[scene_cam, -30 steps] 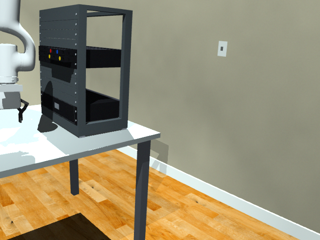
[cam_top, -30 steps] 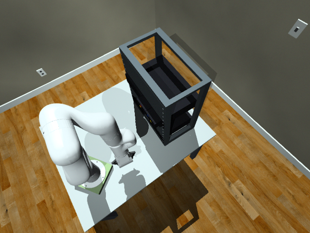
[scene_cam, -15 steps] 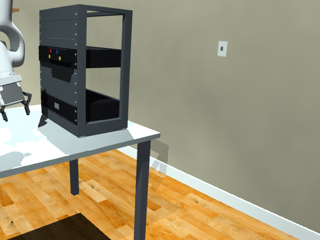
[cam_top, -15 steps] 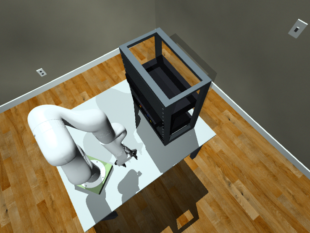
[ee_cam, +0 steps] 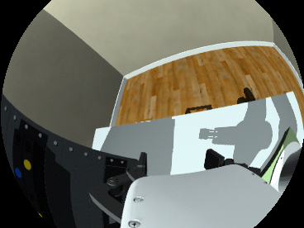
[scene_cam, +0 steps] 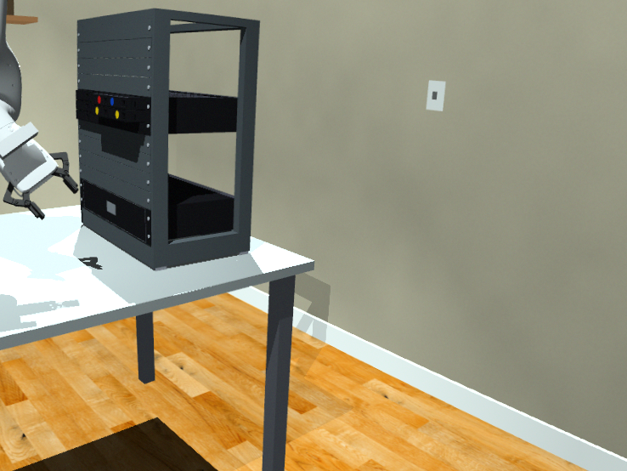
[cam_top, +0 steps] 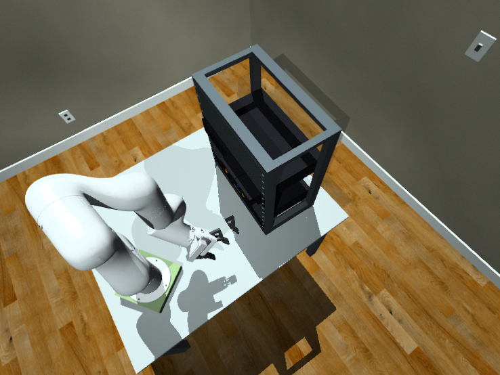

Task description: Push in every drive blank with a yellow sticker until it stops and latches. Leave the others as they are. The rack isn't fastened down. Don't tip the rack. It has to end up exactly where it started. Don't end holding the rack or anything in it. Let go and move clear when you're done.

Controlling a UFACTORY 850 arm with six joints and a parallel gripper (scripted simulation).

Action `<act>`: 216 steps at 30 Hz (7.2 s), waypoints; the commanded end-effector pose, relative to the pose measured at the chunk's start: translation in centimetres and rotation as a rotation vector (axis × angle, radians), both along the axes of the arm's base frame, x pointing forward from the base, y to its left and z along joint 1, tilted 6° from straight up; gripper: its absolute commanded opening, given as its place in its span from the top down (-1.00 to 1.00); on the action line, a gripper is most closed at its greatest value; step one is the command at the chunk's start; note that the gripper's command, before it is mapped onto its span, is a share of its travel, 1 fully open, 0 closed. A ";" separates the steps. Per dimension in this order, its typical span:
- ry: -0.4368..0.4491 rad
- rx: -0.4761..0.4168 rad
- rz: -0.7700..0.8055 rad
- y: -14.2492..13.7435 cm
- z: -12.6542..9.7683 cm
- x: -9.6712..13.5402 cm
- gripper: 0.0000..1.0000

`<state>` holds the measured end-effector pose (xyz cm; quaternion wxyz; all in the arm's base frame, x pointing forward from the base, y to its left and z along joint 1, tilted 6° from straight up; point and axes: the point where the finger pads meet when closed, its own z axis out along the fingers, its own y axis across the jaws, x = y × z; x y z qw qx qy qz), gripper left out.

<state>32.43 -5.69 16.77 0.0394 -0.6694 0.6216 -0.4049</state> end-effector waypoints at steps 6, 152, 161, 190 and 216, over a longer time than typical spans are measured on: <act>-0.239 -0.005 0.086 2.3 3.9 2.5 -1.00; -0.919 0.386 0.462 23.8 14.8 9.1 -1.00; -0.919 0.386 0.462 23.8 14.8 9.1 -1.00; -0.919 0.386 0.462 23.8 14.8 9.1 1.00; -0.919 0.386 0.462 21.4 16.1 6.6 1.00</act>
